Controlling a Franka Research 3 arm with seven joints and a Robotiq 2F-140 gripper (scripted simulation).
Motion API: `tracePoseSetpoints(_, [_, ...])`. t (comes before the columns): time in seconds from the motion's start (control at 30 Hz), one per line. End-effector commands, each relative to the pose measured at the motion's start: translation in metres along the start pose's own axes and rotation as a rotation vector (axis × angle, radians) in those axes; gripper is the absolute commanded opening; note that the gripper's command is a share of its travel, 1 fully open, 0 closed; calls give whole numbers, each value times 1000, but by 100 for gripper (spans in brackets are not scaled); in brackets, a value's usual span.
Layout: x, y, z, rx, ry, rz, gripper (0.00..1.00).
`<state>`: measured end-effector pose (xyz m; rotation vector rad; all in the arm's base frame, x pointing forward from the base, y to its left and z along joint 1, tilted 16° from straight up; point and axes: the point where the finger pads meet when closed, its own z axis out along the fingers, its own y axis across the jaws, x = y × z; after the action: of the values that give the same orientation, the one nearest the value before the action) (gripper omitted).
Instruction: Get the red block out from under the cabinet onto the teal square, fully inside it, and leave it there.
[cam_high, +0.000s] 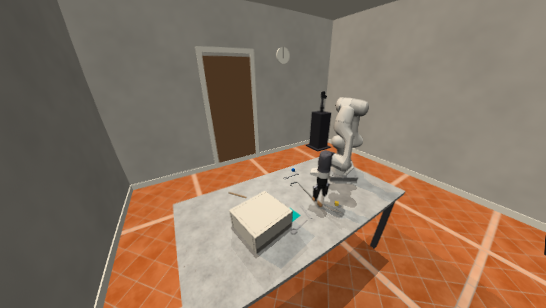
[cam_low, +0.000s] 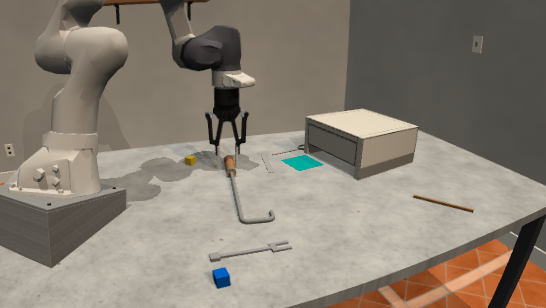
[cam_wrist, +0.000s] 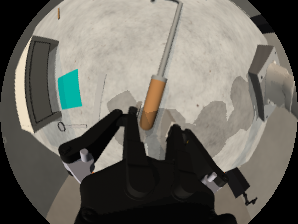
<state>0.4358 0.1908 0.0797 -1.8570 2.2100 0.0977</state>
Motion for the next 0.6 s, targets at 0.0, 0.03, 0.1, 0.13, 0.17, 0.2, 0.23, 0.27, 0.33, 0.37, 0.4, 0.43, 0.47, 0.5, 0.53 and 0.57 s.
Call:
tracePoseSetpoints(0.0, [-2, -4, 3, 8, -10, -25, 33])
tracePoseSetpoints(0.03, [-2, -4, 4, 8, -10, -25, 33])
tracePoseSetpoints(0.1, [-2, -4, 6, 8, -10, -25, 33])
tracePoseSetpoints(0.13, [-2, -4, 7, 8, -10, -25, 33])
tracePoseSetpoints(0.17, [-2, -4, 7, 8, -10, -25, 33])
tracePoseSetpoints(0.2, [-2, -4, 7, 8, -10, -25, 33])
tracePoseSetpoints(0.23, [-2, -4, 7, 8, -10, -25, 33])
tracePoseSetpoints(0.27, [-2, -4, 8, 8, -10, -25, 33])
tracePoseSetpoints(0.33, [-2, -4, 9, 8, -10, -25, 33])
tracePoseSetpoints(0.37, [-2, -4, 10, 8, -10, -25, 33])
tracePoseSetpoints(0.4, [-2, -4, 10, 8, -10, -25, 33])
tracePoseSetpoints(0.43, [-2, -4, 11, 8, -10, -25, 33])
tracePoseSetpoints(0.47, [-2, -4, 11, 8, -10, -25, 33])
tracePoseSetpoints(0.5, [-2, -4, 11, 8, -10, -25, 33])
tracePoseSetpoints(0.53, [-2, -4, 12, 8, -10, -25, 33])
tracePoseSetpoints(0.57, [-2, -4, 12, 8, -10, -25, 33])
